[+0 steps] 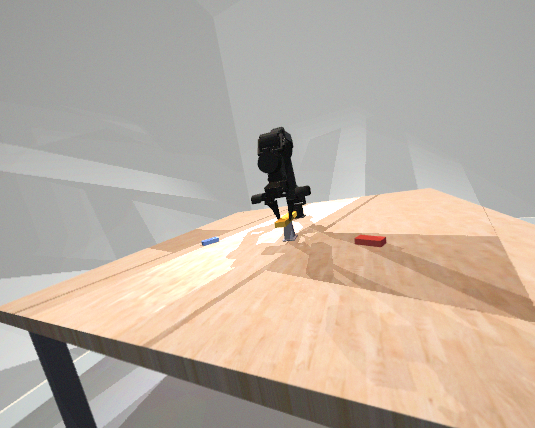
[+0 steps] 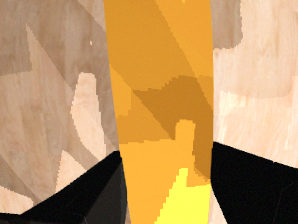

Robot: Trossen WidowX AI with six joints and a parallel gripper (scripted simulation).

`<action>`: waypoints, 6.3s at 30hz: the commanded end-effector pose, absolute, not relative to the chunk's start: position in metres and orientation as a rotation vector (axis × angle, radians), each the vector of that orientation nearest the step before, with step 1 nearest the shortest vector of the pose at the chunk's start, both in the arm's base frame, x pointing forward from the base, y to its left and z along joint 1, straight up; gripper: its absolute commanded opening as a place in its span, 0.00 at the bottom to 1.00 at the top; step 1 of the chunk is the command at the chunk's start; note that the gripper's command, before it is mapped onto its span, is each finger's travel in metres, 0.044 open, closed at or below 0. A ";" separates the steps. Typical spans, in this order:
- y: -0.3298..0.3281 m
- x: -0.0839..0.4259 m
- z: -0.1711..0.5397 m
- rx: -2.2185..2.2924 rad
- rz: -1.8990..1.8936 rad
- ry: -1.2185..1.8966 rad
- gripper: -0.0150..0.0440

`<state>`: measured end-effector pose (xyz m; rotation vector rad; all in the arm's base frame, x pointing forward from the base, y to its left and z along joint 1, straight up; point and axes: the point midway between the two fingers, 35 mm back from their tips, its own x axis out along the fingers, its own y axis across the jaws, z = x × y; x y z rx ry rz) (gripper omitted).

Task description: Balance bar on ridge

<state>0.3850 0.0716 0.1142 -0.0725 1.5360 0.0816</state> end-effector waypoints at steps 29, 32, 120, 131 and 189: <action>0.071 0.385 0.113 -0.069 0.076 1.537 0.25; 0.071 0.385 0.113 -0.069 0.076 1.537 0.25; 0.072 0.385 0.113 -0.072 0.081 1.534 0.57; 0.072 0.385 0.113 -0.072 0.081 1.534 0.61; 0.071 0.380 0.213 -0.064 0.087 1.467 1.00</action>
